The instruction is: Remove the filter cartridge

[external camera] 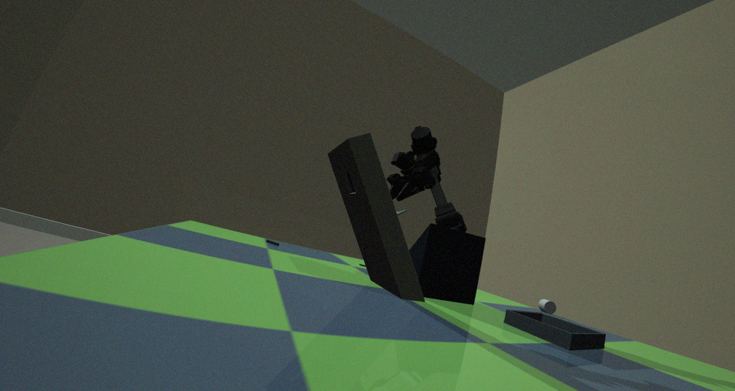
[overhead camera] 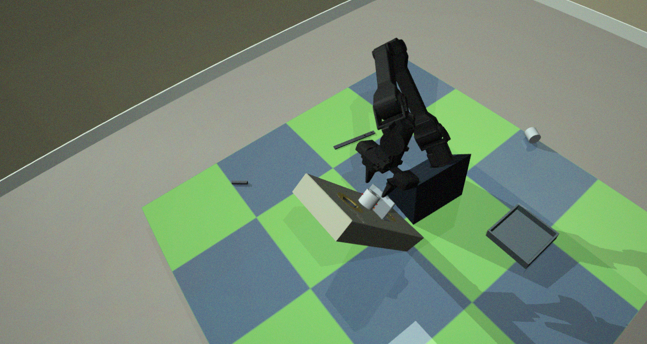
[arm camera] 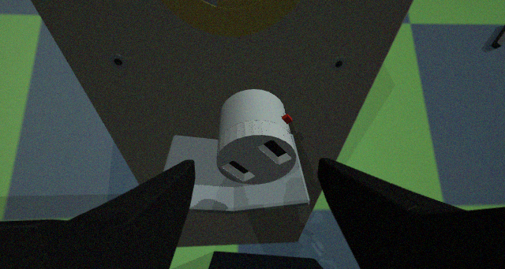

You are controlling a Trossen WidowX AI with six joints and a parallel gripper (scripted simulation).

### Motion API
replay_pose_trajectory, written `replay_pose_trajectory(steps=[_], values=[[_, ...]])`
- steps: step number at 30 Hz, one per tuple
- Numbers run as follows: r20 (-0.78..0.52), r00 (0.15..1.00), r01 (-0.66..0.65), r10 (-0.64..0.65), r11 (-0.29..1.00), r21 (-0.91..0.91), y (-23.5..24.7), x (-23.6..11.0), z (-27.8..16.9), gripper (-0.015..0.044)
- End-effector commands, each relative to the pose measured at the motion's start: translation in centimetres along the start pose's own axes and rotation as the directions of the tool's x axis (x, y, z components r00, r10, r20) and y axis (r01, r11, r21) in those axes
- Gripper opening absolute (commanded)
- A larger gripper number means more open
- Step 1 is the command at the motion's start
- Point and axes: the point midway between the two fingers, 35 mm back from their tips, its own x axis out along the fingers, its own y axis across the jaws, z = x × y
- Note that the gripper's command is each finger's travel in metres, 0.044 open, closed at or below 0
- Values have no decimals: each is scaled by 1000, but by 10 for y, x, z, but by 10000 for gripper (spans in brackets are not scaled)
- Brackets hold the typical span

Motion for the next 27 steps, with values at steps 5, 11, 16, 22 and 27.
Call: replay_pose_trajectory(steps=[5,11,16,22,27], values=[[-4,1000,1,-1,1000,-6,0,13,-2,305],[-3,1000,2,-2,1000,-6,-1,23,-2,305],[-2,1000,4,-4,1000,-5,-2,30,-2,305],[-1,1000,0,0,1000,1,-1,27,-1,213],[-1,1000,0,0,1000,1,-1,27,-1,179]])
